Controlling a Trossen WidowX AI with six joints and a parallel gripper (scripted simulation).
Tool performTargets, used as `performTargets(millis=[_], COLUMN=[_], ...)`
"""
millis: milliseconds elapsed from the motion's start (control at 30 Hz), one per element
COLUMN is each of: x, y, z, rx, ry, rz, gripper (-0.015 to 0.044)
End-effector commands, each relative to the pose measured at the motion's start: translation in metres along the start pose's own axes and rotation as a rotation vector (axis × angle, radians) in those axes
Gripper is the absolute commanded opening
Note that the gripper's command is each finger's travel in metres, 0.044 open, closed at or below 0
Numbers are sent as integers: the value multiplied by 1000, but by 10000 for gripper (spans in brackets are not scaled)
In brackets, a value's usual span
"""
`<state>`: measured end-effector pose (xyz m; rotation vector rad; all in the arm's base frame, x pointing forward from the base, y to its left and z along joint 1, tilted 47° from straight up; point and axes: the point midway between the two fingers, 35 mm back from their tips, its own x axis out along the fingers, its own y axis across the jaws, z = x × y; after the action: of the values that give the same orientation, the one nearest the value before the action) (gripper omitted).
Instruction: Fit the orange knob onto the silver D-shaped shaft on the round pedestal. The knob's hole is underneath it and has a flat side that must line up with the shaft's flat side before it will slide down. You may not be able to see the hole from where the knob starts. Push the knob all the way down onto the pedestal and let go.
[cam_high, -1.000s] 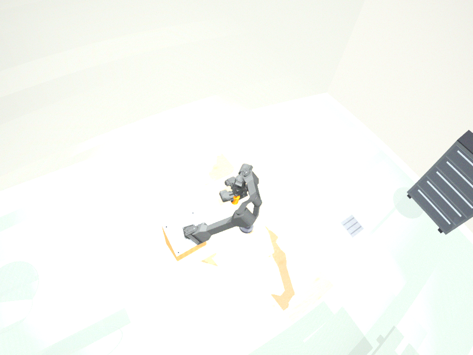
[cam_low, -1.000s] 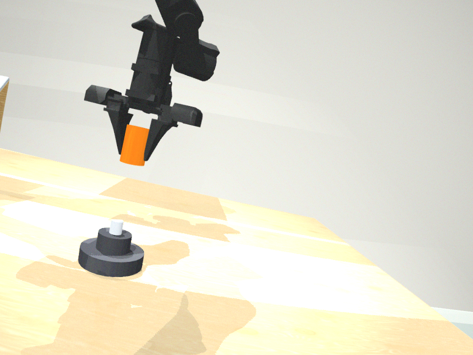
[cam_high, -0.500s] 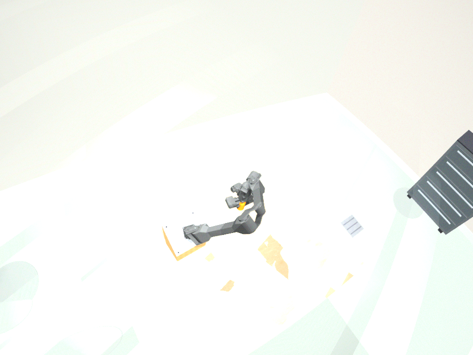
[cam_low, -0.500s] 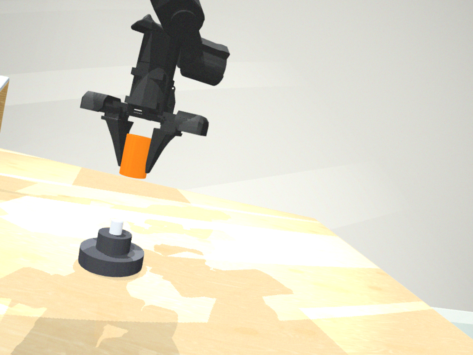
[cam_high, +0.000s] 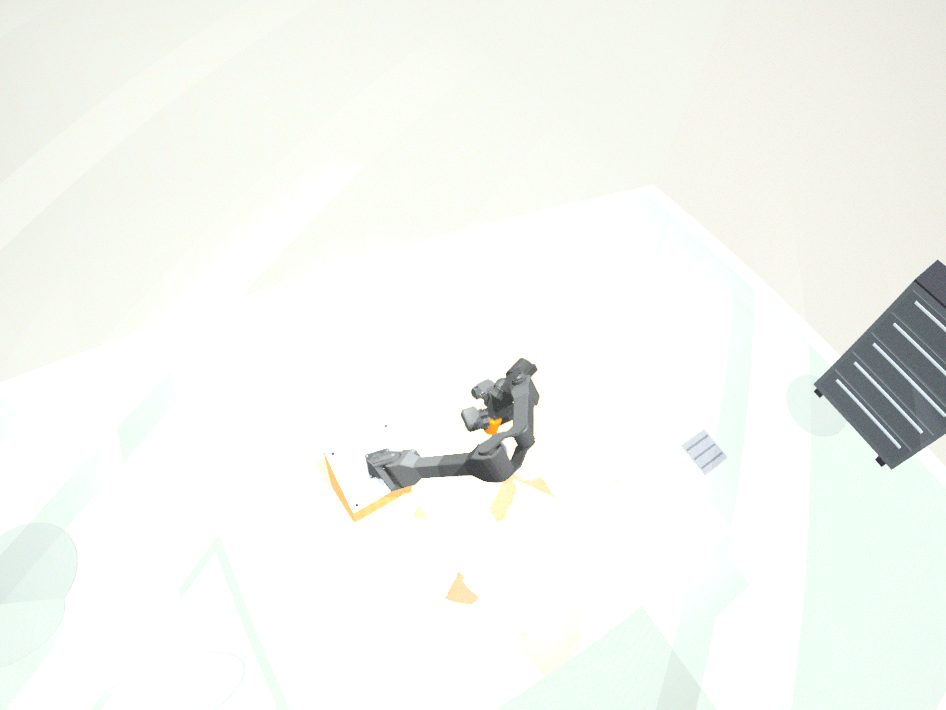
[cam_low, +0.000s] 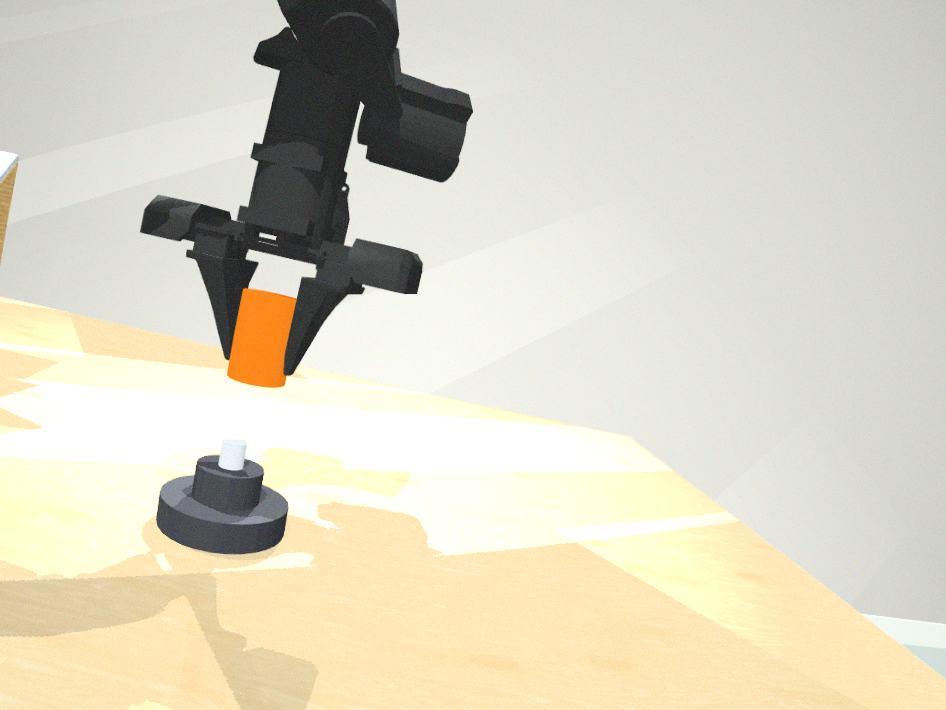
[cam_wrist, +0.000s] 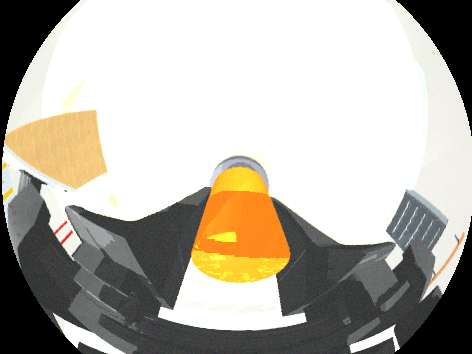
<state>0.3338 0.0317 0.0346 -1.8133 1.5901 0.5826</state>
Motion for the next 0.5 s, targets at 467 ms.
performTargets(millis=[467], x=[14], y=[-7], z=[-35], rx=[1], ry=[22], rz=[-9], gripper=[0])
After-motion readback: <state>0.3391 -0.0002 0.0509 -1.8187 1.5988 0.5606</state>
